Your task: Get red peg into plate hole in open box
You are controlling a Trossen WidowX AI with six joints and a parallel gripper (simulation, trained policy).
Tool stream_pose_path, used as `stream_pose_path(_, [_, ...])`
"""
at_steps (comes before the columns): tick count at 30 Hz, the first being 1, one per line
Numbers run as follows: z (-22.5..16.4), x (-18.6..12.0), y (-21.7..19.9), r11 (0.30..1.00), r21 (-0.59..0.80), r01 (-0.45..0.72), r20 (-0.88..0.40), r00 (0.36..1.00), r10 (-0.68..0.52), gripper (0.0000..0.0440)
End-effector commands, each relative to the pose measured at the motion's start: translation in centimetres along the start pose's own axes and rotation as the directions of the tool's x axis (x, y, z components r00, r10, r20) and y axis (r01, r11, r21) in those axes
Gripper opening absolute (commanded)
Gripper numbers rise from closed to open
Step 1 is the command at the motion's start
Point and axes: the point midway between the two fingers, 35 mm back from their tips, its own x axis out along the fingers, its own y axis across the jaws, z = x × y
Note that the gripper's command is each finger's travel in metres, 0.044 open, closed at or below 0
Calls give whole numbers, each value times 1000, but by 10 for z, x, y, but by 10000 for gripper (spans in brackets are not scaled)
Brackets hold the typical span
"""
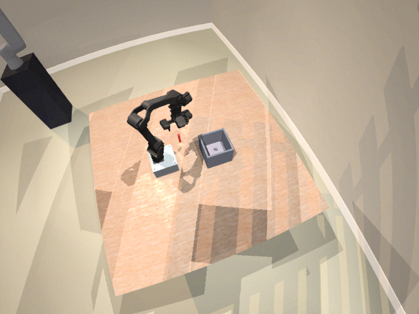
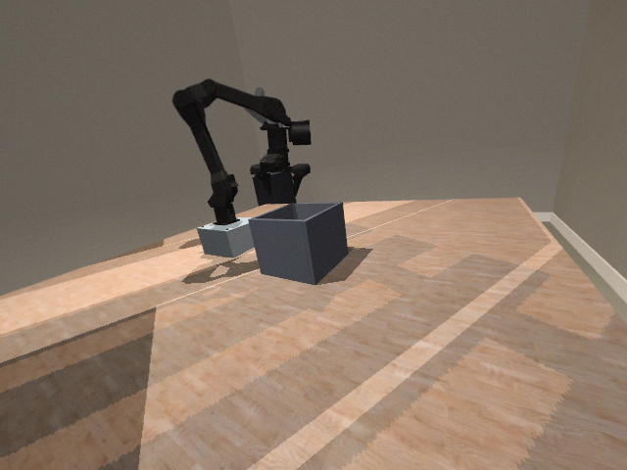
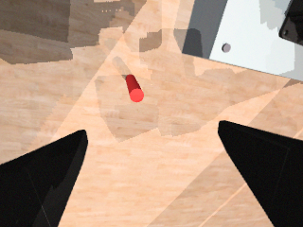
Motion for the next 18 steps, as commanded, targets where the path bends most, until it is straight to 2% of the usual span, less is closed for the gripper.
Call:
stream_pose_path(1, [3,19,-3,999,5,43,21,999,-43,440])
stream_pose_path(18, [12,76,-1,998,1,67,69,995,-67,425])
